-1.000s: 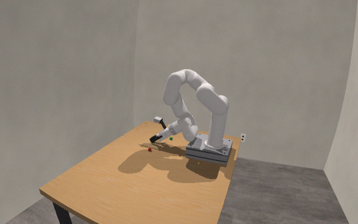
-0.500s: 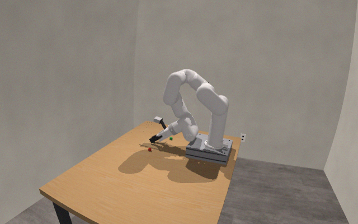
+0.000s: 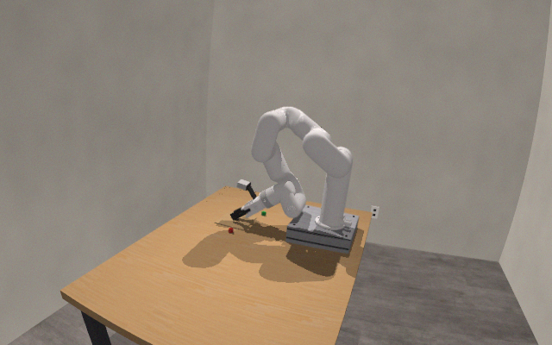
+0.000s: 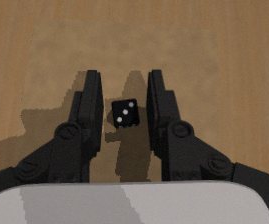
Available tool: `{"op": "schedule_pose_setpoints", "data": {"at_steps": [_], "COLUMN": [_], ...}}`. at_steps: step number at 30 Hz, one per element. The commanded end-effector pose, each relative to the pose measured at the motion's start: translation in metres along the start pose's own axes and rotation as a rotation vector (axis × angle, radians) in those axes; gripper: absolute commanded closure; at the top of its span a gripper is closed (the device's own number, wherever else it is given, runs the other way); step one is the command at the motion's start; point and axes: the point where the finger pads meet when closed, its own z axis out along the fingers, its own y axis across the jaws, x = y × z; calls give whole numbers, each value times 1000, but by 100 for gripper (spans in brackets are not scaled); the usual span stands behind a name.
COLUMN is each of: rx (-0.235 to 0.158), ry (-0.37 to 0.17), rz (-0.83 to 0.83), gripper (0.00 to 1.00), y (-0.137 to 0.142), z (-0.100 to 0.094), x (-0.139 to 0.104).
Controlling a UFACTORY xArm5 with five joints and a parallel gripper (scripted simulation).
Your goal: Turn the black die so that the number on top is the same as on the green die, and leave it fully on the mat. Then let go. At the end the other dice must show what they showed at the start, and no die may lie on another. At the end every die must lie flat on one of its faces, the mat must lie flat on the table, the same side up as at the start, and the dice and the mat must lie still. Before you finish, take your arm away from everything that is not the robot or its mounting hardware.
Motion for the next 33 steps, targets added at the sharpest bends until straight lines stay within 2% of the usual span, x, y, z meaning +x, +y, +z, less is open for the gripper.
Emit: {"op": "schedule_pose_setpoints", "data": {"at_steps": [1,22,28,33], "rx": [0,0,-1,-1], "ry": [2,2,2,2], "rz": [0,0,0,0], "gripper": [69,69,69,69], "y": [0,0,0,0], "z": [0,-1,-8,-25], "x": [1,1,1,1]}}
